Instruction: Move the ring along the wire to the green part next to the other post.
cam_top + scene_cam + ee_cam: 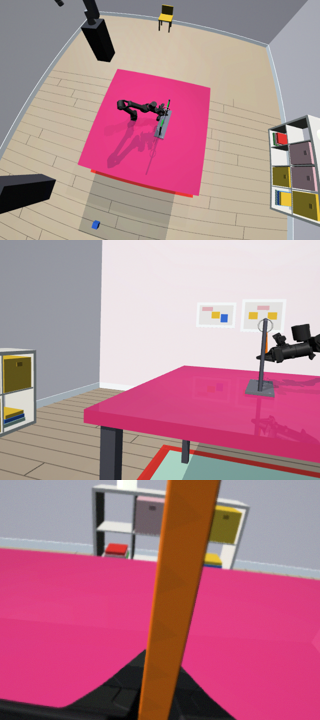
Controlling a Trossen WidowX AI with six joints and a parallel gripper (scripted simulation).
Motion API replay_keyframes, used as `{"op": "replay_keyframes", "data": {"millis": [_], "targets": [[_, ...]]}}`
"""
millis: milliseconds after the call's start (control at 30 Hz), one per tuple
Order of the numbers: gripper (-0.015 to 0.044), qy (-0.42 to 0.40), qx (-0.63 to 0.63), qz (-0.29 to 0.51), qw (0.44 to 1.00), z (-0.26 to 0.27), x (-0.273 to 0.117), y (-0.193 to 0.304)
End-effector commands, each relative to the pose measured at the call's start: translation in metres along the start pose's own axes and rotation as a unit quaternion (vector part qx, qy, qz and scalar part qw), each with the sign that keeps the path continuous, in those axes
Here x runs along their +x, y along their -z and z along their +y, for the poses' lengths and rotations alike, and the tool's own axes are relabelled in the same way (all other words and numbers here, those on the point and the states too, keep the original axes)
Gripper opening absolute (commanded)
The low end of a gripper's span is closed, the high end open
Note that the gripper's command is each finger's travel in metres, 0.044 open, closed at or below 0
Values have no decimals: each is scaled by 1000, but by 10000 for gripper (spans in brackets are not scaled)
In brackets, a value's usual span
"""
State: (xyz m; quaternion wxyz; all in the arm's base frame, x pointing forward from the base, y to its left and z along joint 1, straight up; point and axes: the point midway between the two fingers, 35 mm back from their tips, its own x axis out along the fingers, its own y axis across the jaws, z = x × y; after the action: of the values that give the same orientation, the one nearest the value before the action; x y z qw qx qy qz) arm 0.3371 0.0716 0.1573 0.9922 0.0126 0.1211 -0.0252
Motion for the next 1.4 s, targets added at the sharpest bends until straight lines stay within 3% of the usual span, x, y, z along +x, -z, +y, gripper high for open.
{"op": "replay_keyframes", "data": {"millis": [0, 1367], "targets": [[-150, 0, -3, 0, 1000, 4, 1, 0], [-150, -6, -4, -1, 1000, 32, 6, 16]]}}
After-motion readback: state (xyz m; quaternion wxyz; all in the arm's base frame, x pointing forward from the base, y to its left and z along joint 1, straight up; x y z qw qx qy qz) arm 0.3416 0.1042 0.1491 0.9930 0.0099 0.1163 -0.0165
